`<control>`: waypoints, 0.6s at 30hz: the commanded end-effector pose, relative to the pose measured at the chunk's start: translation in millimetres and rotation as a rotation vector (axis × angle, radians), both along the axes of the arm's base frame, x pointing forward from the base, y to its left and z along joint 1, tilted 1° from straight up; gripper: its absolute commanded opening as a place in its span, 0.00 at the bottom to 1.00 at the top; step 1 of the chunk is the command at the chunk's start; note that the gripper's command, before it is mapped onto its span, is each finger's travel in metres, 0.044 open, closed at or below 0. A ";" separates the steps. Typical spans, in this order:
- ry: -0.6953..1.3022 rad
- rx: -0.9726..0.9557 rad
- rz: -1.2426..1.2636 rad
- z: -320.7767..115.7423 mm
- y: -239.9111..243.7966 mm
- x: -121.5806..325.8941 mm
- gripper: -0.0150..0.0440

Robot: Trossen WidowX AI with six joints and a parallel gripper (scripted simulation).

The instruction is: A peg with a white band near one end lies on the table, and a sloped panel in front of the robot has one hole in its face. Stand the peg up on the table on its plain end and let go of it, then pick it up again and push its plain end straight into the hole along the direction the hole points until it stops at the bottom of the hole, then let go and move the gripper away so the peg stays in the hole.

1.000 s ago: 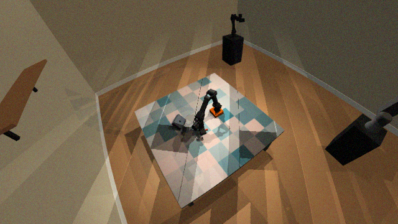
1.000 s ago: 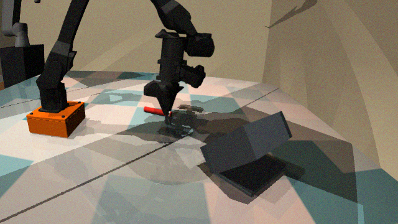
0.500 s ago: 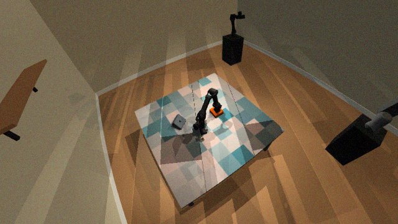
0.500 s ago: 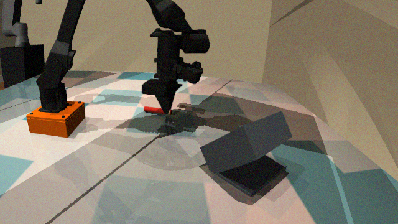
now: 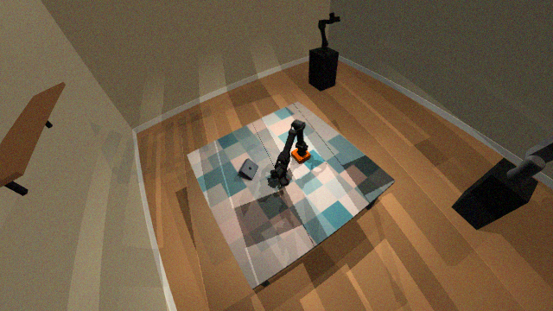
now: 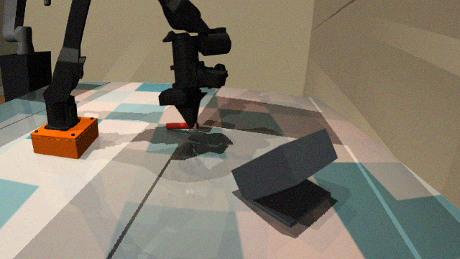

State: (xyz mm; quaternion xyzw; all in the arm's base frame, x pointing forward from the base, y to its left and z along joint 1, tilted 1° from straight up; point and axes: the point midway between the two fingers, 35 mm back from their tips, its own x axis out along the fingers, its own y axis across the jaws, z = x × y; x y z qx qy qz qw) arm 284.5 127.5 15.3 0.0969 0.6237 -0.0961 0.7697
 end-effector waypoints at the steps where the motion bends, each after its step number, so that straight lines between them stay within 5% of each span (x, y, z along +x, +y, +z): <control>1: -0.036 -0.011 -0.004 2.3 0.0 -1.7 0.34; 18: -0.176 -0.050 -0.009 10.0 2.2 -9.7 0.34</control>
